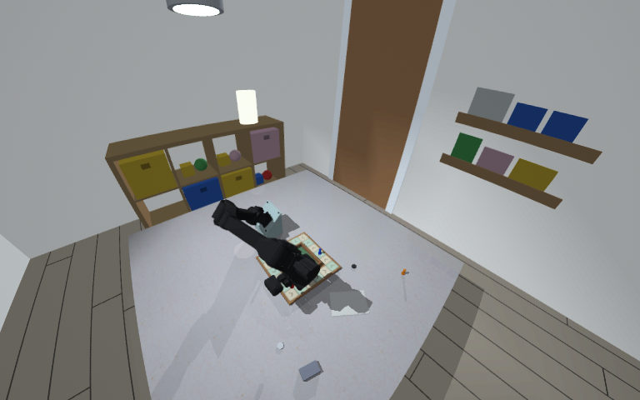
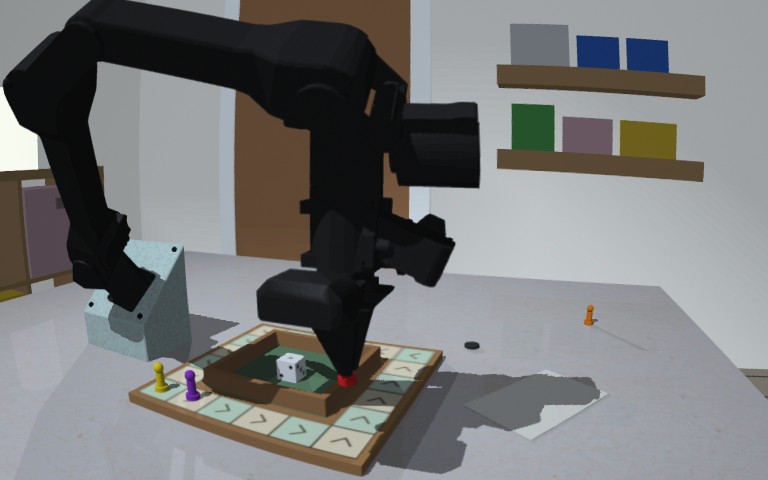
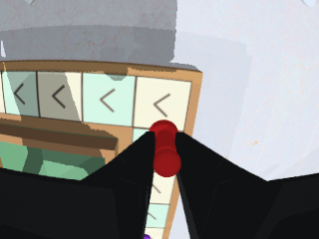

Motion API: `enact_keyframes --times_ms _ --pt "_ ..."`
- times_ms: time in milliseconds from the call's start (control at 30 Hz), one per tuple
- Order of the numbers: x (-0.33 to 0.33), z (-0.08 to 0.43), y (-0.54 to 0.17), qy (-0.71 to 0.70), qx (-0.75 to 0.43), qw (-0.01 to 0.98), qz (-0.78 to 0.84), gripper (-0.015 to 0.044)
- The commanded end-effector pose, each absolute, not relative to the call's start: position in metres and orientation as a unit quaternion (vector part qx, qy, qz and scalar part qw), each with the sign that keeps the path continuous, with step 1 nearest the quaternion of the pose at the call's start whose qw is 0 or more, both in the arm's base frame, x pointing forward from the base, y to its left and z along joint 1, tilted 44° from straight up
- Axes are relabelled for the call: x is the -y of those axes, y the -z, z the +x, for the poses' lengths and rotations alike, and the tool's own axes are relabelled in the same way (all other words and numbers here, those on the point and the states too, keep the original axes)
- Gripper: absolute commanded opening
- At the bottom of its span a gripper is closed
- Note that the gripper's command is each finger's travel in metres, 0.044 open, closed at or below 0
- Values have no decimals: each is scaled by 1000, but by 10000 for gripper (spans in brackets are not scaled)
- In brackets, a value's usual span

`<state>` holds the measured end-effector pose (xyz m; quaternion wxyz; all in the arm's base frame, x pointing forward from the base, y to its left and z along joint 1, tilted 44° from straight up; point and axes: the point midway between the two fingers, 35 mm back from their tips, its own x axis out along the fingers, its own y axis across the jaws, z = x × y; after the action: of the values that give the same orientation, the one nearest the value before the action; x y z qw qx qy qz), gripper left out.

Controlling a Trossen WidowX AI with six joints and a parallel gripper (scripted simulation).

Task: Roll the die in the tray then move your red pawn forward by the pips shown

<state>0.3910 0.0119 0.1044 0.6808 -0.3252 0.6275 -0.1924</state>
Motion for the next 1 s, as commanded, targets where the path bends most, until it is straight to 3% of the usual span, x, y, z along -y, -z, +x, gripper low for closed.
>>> enact_keyframes --times_ms 0,400,967 --pt "-28 389 -123 193 -626 684 -321 0" --pt "-49 379 -153 196 -627 681 -323 0" --pt "-34 384 -68 196 -627 681 -323 0"
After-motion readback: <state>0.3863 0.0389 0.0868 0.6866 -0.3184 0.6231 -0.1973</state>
